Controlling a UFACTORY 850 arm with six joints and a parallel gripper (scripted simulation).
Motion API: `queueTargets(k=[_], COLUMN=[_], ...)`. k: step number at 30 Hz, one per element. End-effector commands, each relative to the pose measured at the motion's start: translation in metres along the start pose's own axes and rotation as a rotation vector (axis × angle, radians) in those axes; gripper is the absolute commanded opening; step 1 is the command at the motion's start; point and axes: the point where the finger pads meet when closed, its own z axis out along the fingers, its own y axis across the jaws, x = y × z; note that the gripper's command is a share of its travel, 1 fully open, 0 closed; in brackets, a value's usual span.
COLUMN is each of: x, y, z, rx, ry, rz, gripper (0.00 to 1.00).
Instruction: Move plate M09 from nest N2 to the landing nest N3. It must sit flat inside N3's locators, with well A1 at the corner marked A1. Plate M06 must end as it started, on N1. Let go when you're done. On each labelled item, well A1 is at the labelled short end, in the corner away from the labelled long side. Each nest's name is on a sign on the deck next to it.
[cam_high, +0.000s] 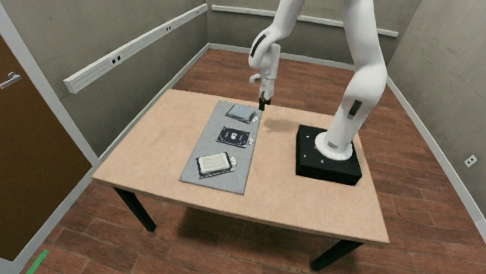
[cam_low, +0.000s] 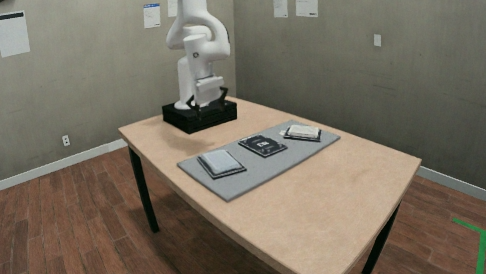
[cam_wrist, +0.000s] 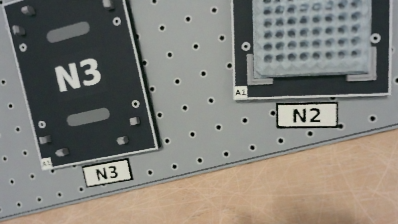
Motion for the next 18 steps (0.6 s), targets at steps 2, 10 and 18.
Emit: queueTargets(k=[2, 10, 18], x=[0.003, 0.012, 0.020], y=[0.023, 0.053, 0.068], z=[0.000, -0.001, -0.002], rx=[-0.068, -0.160, -0.185], ry=[0.011, 0.070, 0.097], rz=[-0.001, -0.014, -0.021], gripper=[1.00, 1.00, 1.00])
